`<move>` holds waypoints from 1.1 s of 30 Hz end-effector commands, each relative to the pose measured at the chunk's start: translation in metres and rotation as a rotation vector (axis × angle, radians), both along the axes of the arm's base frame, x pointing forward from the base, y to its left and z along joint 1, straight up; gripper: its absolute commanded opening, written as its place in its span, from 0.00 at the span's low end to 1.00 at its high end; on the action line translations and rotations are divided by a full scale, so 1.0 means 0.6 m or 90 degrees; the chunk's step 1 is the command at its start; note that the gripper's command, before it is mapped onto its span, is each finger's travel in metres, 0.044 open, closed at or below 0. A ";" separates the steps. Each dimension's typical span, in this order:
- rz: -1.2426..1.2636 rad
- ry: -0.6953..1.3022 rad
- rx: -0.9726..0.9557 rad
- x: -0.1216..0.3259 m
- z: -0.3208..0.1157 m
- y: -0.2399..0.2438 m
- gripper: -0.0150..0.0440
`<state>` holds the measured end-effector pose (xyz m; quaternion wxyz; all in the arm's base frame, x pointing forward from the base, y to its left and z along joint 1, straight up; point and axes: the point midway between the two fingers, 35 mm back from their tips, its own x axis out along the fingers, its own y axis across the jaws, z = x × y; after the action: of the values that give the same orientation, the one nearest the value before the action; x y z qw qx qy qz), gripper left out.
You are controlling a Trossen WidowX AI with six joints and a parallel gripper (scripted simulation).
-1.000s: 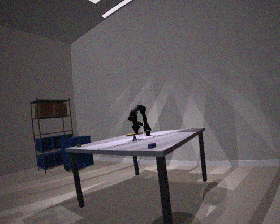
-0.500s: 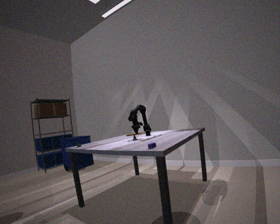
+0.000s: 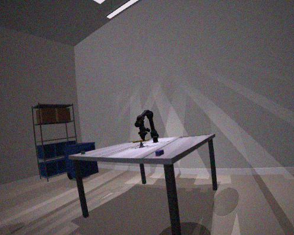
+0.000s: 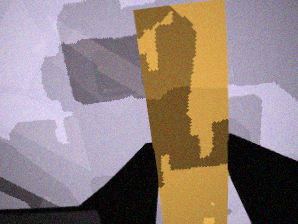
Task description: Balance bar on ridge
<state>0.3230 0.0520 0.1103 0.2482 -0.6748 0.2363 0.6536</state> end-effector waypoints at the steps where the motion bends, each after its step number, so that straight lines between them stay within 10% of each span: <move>1: 0.000 0.000 0.000 0.000 0.000 0.000 0.25; 12: 0.000 0.000 0.000 0.000 0.000 0.000 0.25; 19: 0.000 0.000 0.000 0.000 0.000 0.000 0.54; 33: 0.000 0.000 0.000 0.000 0.000 0.000 0.54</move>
<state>0.3229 0.0520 0.1101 0.2480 -0.6747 0.2364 0.6538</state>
